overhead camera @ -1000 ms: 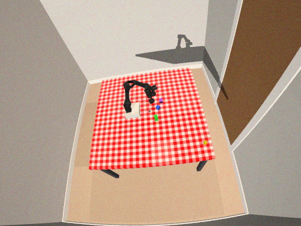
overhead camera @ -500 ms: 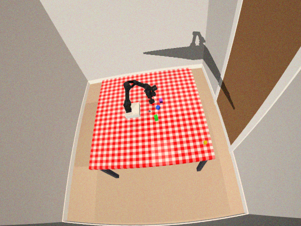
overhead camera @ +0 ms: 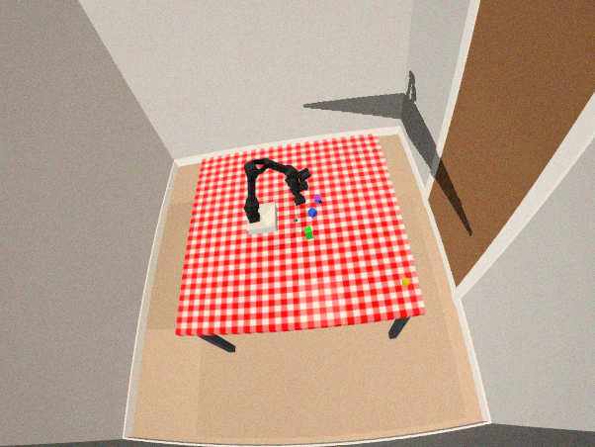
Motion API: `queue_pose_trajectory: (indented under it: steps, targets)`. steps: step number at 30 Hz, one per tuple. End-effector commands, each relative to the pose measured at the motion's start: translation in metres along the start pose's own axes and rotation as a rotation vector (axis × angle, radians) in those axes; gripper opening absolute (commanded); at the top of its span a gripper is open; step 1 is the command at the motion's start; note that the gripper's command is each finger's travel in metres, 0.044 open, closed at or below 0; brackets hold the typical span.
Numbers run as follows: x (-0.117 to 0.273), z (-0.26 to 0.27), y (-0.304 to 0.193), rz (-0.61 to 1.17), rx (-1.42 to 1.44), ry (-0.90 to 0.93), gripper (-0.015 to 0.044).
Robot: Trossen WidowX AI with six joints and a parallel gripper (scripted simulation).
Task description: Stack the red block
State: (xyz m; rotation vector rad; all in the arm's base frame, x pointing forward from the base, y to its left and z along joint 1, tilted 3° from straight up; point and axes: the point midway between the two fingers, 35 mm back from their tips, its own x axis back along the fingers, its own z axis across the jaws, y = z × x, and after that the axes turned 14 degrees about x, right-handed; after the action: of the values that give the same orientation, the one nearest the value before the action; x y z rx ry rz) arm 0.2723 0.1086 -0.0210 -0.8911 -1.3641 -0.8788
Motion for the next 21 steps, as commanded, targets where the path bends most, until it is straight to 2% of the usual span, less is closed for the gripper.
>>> queue_pose_trajectory:
  steps: [1, 5, 6, 21]
  targets:
    - [0.000, 0.000, 0.000, -0.002, -0.004, 0.003, 0.0111]
    - [0.010, 0.000, 0.001, -0.003, -0.004, 0.003, 0.0006]
    - [0.015, 0.000, 0.001, -0.003, -0.004, 0.003, 0.0000]
    - [0.089, 0.000, 0.000, -0.003, -0.004, 0.003, 0.0000]
